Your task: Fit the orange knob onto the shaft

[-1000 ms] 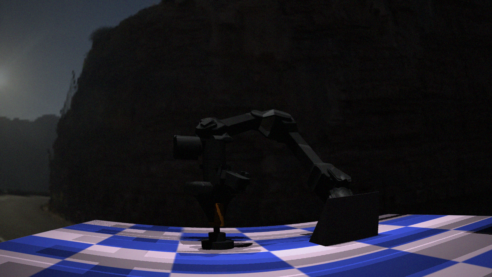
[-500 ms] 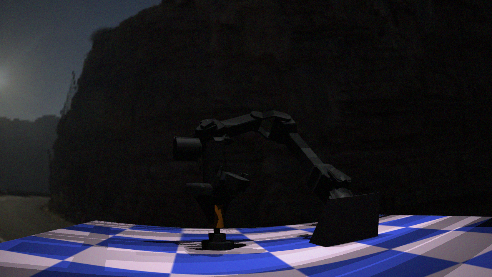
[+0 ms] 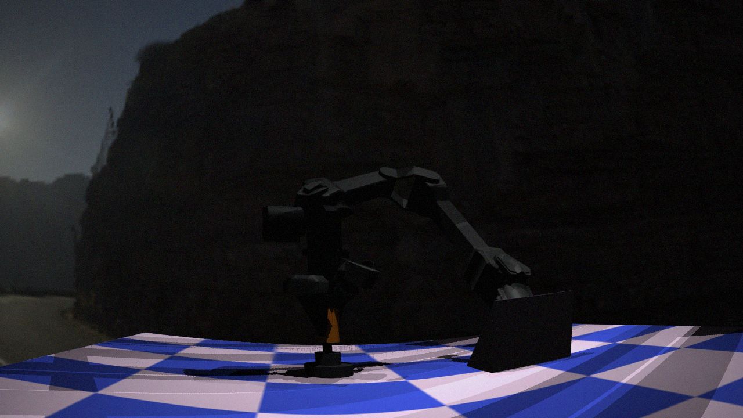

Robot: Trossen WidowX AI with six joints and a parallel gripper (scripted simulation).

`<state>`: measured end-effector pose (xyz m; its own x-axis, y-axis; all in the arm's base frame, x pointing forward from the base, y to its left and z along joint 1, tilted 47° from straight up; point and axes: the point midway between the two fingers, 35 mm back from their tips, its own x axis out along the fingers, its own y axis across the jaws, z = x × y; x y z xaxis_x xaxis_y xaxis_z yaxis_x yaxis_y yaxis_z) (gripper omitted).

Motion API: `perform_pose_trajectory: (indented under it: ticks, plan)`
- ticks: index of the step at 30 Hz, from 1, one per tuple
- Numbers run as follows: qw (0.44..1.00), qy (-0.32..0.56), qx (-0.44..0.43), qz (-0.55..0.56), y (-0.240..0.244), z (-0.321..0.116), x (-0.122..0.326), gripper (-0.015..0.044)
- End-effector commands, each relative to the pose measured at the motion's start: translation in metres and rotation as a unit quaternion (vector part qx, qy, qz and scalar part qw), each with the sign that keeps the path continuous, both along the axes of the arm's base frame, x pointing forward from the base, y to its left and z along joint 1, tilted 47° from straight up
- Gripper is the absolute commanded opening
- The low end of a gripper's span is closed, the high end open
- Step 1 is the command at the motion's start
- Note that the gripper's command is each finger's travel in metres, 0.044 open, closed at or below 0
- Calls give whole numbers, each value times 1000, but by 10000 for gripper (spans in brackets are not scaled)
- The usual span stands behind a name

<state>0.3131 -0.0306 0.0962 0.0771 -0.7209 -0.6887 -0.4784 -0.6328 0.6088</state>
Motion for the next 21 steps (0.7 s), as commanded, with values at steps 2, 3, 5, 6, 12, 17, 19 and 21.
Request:
perform_pose_trajectory:
  ticks: [2, 3, 5, 6, 12, 17, 19, 21]
  plan:
    - [999, 27, -2, 29, -1, 2, 3, 0]
    - [999, 27, -2, 29, -1, 2, 3, 0]
    - [999, 27, -2, 29, -1, 2, 4, 0]
    - [999, 27, -2, 29, -1, 2, 4, 0]
    - [999, 27, -2, 29, -1, 0, 4, 0]
    - [999, 27, -2, 29, -1, -1, 3, 0]
    - [999, 27, -2, 29, -1, -1, 3, 0]
    - [999, 27, -2, 29, -1, -1, 3, 0]
